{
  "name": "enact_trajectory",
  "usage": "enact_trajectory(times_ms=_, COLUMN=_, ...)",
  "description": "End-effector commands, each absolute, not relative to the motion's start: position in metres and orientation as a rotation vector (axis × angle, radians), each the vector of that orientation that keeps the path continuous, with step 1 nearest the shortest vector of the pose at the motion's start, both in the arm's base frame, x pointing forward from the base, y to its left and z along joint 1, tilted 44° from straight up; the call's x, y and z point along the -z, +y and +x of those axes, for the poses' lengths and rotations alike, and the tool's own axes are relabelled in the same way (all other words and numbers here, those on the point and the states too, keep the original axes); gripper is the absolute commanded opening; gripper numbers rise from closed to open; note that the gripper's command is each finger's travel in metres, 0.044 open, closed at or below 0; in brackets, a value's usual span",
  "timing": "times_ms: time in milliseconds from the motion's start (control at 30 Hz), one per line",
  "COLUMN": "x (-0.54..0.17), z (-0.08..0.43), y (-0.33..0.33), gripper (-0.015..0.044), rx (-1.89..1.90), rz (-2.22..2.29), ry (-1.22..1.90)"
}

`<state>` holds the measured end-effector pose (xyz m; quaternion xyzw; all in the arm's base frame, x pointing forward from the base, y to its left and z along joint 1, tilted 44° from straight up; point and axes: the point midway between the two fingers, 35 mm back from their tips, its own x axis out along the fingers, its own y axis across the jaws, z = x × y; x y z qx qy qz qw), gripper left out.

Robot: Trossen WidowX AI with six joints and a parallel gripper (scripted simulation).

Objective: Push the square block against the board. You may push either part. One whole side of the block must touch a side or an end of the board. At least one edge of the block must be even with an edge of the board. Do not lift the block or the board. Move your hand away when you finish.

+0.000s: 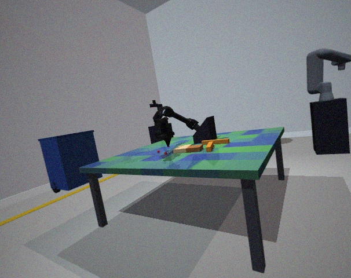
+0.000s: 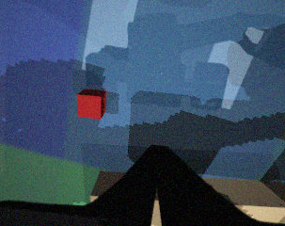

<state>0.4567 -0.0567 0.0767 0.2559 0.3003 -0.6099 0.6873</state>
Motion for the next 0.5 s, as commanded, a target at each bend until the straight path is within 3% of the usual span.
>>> enact_trajectory(times_ms=0, x=-0.086, z=0.455, y=-0.052, gripper=0.0000, rx=1.373, rz=0.579, ry=0.670)
enact_trajectory(times_ms=300, x=-0.068, z=0.453, y=-0.033, gripper=0.0000, rx=1.356, rz=0.577, ry=0.668)
enact_trajectory(times_ms=467, x=-0.030, z=0.458, y=-0.068, gripper=0.0000, rx=1.355, rz=0.544, ry=0.697)
